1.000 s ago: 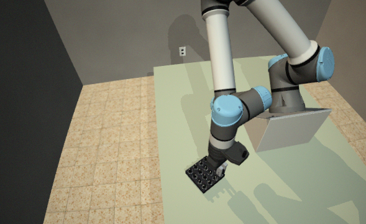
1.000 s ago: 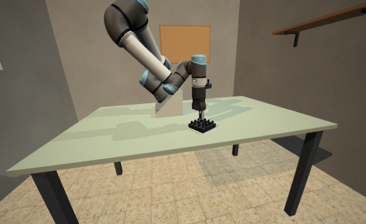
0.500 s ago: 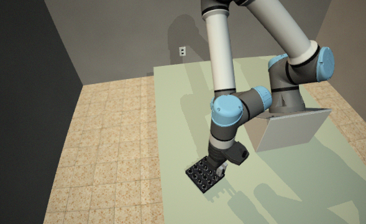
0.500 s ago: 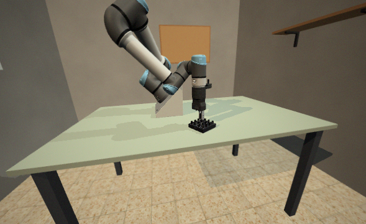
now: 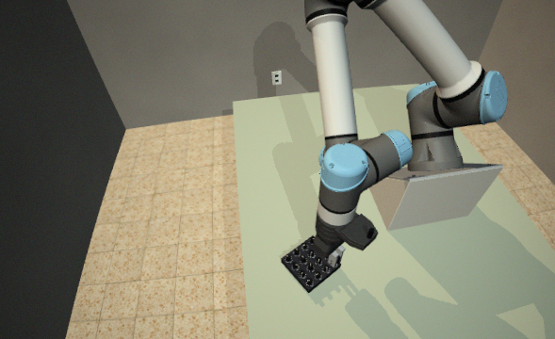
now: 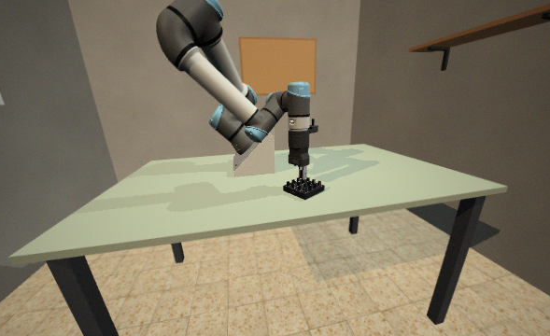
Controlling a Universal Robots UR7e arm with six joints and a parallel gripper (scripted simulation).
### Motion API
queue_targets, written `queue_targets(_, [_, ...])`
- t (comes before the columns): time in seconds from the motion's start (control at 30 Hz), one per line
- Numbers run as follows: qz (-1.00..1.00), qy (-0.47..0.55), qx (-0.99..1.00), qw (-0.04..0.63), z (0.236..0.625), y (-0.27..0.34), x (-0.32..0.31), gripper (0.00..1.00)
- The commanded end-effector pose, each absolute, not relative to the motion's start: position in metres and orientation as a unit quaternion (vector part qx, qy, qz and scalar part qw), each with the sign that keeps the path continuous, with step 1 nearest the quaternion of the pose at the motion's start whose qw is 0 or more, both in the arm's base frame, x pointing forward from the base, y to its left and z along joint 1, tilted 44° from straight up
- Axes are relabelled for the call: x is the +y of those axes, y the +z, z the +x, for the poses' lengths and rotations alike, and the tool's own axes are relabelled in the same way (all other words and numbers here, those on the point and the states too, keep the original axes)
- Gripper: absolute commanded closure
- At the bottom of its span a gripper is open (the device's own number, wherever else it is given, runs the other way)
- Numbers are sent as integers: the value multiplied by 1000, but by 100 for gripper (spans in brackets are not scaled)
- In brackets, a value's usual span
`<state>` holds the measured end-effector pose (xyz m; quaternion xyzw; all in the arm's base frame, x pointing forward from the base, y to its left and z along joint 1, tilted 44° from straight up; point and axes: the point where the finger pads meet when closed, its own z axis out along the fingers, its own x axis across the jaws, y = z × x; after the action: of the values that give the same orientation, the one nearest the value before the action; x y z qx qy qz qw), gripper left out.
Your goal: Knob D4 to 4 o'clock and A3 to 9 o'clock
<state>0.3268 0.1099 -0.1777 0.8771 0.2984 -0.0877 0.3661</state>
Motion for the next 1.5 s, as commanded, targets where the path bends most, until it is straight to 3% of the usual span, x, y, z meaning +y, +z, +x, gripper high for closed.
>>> queue_targets(0.0, [877, -87, 298, 366, 327, -178, 110, 70])
queue_targets(1.47, [914, -27, 153, 375, 327, -178, 110, 70])
